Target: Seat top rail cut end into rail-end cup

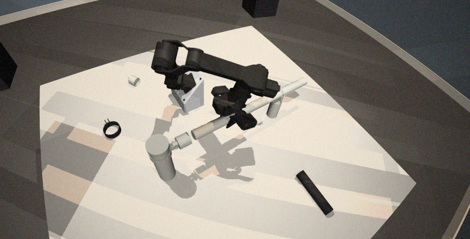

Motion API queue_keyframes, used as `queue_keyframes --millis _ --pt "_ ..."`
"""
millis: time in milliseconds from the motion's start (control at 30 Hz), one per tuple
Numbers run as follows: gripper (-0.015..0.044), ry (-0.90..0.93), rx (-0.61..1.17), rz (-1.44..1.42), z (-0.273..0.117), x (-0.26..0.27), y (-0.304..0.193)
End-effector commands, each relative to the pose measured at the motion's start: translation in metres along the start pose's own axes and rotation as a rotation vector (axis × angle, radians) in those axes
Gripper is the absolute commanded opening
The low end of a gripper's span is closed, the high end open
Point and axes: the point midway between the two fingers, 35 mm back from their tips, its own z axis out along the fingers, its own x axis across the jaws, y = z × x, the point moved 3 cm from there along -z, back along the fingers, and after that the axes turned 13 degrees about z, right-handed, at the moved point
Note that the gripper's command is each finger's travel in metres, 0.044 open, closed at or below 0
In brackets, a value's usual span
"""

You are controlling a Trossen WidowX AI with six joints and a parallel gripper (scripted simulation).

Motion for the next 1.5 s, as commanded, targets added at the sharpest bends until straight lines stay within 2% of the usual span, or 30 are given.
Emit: queue_keyframes --millis 0,1467 --pt "0.0 0.006 -0.005 0.003 -0.002 0.001 0.001" --pt "0.0 -0.005 0.0 -0.004 -0.001 0.009 0.013"
